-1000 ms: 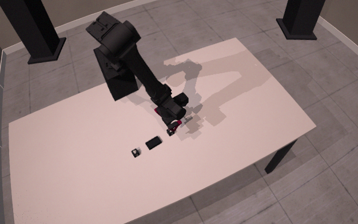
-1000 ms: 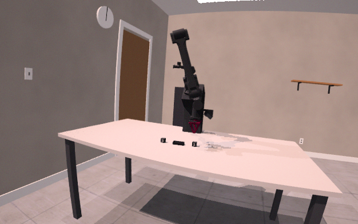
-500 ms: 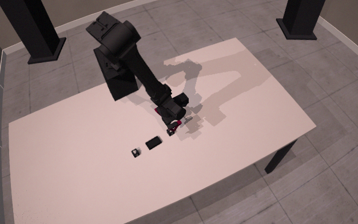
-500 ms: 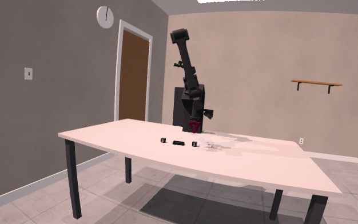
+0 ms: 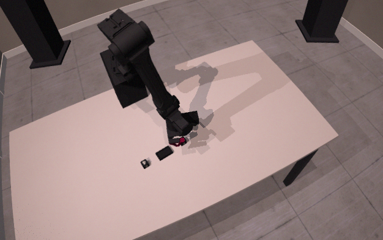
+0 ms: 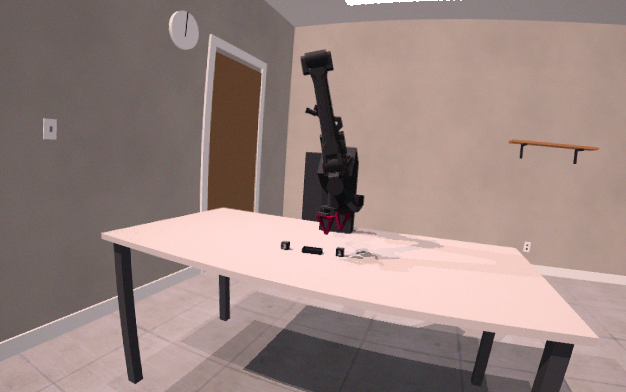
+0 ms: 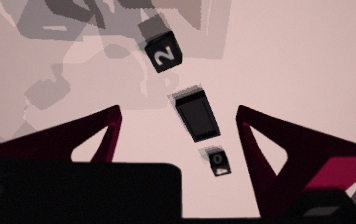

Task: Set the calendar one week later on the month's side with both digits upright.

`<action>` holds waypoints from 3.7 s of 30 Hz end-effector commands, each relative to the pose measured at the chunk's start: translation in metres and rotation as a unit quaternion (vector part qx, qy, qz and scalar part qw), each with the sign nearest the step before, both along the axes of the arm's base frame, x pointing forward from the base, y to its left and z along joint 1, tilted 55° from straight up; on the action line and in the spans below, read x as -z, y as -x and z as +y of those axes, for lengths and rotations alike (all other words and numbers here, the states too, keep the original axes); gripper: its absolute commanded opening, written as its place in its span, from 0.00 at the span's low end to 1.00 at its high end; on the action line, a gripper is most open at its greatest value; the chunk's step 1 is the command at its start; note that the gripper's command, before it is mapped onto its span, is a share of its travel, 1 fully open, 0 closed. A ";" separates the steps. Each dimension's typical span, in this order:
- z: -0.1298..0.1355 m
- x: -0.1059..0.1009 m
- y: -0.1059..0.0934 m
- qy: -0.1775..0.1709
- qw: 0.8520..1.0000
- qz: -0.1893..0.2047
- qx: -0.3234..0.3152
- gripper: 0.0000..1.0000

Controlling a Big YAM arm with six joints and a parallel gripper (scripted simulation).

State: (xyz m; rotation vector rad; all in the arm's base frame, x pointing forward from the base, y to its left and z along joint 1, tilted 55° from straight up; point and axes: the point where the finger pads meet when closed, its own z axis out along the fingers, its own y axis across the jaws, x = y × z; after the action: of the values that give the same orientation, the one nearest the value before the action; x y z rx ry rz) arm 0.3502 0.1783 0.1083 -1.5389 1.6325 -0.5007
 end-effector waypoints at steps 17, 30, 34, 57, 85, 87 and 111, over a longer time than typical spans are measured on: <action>-0.037 0.003 -0.022 -0.237 0.948 0.087 0.196 1.00; -0.062 0.002 -0.034 -0.380 0.862 0.131 0.307 1.00; -0.069 0.000 -0.037 -0.417 0.834 0.140 0.333 1.00; -0.116 0.000 -0.050 -0.611 0.598 0.195 0.481 1.00; -0.174 -0.006 -0.057 -0.755 0.230 0.229 0.570 1.00; -0.174 -0.006 -0.057 -0.755 0.230 0.229 0.570 1.00; -0.180 -0.006 -0.057 -0.762 0.195 0.230 0.573 0.44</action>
State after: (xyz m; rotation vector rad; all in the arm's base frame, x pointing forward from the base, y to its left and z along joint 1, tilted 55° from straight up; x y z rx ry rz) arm 0.4074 0.0069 0.1170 1.3447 1.9442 0.9749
